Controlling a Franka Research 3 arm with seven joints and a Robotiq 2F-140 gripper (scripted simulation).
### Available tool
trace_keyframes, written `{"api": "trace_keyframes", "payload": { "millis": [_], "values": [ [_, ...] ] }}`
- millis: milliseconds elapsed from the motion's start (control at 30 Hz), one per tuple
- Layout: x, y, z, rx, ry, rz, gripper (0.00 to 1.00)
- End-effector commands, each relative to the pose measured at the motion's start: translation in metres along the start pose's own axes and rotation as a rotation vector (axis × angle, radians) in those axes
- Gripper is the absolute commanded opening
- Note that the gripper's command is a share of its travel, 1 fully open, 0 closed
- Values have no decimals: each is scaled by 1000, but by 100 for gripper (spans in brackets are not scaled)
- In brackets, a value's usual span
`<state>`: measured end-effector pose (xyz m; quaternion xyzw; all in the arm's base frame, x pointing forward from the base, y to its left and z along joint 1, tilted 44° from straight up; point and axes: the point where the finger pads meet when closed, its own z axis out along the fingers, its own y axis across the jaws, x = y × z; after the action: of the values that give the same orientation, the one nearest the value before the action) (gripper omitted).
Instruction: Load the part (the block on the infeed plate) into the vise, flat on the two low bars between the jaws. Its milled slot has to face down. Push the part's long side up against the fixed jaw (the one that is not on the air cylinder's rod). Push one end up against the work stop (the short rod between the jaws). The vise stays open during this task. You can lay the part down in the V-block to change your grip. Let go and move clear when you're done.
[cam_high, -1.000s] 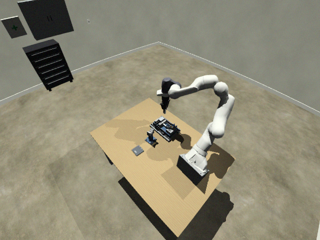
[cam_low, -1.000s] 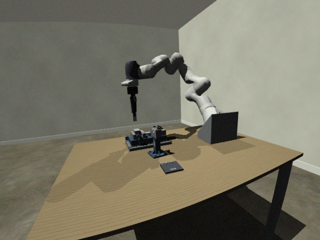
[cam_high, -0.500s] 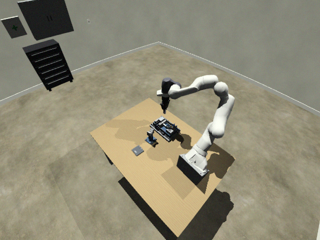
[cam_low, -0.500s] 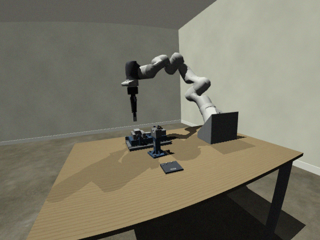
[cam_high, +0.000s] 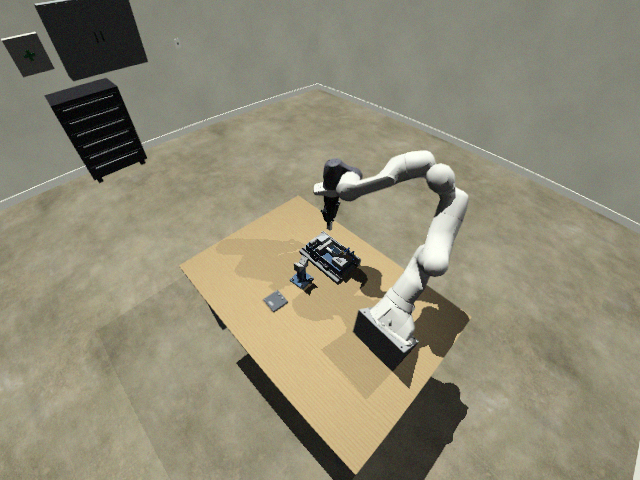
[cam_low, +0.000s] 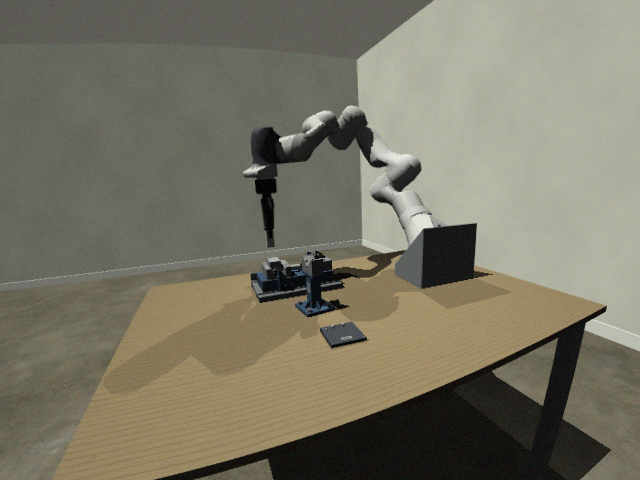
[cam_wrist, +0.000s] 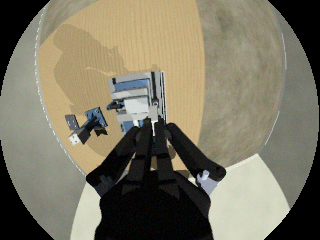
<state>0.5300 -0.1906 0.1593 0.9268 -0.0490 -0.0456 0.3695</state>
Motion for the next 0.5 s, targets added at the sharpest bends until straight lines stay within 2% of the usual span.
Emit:
{"api": "trace_keyframes", "payload": {
  "millis": [0, 467],
  "values": [
    [2, 0, 6, 1, 6, -1, 0],
    [2, 1, 25, 1, 6, -1, 0]
  ]
}}
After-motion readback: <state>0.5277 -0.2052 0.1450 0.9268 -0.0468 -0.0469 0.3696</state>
